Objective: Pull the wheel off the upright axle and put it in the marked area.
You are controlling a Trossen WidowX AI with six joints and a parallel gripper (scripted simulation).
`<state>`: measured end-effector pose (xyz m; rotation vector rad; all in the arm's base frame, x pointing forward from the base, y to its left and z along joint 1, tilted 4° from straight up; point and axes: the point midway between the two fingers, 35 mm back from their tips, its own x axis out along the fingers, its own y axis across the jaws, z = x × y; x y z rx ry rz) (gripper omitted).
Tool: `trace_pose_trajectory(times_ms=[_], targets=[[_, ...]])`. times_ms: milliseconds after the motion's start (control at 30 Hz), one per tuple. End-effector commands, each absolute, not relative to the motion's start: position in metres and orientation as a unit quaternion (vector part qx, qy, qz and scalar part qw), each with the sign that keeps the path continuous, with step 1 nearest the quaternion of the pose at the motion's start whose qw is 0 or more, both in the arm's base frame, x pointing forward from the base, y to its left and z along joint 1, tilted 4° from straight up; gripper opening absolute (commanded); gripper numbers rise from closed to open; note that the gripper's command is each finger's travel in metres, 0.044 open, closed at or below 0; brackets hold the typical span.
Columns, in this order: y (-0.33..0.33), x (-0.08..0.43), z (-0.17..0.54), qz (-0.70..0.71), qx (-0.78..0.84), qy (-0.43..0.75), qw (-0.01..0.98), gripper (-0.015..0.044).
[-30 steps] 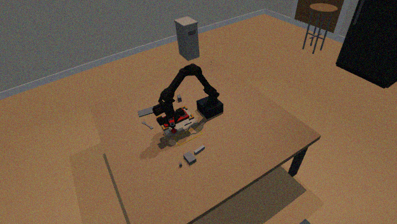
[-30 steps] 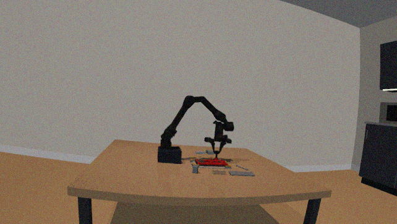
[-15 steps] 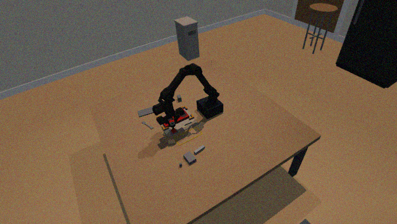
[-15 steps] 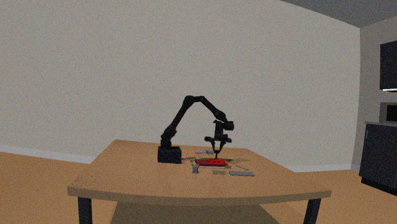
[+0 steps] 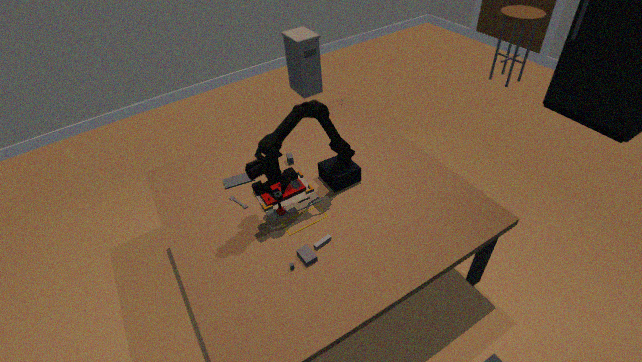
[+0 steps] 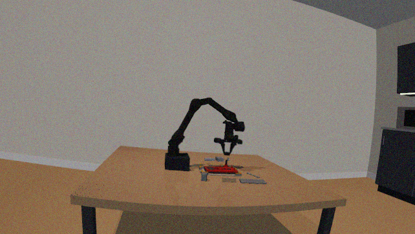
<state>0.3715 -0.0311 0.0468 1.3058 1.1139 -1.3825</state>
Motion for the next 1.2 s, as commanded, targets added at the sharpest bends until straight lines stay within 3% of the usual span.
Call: trace_pose_trajectory(times_ms=[0, 767, 1167], targets=[[-0.024, 0.369, 0.044, -0.561, 0.528, 0.452, 0.450, 0.0000], [0.074, 0.329, 0.051, -0.559, 0.531, 0.454, 0.447, 0.0000], [0.076, 0.327, 0.033, -0.559, 0.531, 0.454, 0.447, 0.0000]])
